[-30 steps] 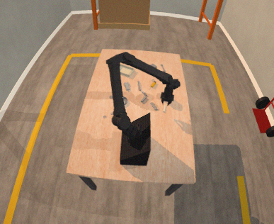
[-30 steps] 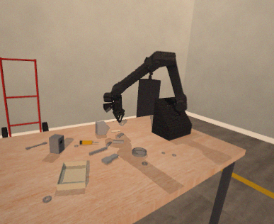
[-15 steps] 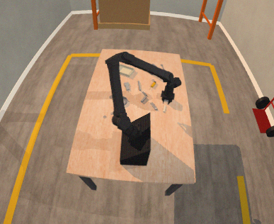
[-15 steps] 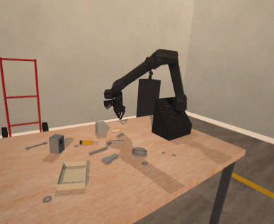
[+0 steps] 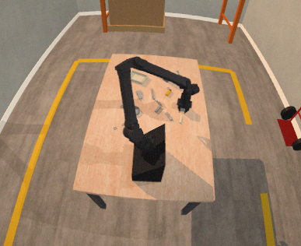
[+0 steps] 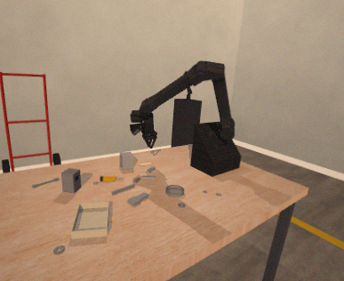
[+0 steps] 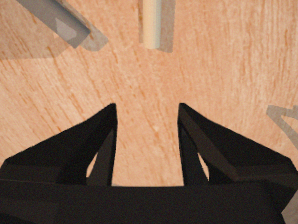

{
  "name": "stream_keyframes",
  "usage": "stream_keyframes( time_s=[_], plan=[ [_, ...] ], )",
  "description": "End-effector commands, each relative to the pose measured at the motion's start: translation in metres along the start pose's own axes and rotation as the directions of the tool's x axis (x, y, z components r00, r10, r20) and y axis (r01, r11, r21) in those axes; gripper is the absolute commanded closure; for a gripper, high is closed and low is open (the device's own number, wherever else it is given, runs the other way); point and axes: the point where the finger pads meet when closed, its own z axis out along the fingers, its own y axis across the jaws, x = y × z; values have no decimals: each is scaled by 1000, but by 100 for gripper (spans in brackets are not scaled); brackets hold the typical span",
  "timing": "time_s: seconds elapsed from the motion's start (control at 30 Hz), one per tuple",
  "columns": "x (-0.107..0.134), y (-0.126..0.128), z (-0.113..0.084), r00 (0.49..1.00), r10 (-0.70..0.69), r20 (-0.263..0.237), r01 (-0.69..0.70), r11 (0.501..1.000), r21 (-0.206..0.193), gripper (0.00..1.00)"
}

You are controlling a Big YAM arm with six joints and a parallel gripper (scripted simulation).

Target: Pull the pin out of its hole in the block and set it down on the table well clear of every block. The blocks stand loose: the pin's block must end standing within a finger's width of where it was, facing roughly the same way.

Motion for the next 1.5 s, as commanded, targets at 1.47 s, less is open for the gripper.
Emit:
stream_keyframes(
  time_s=[1.47],
  plan=[
    [-19, -9, -35, 998, -22, 59, 20, 999, 26, 64]
  ],
)
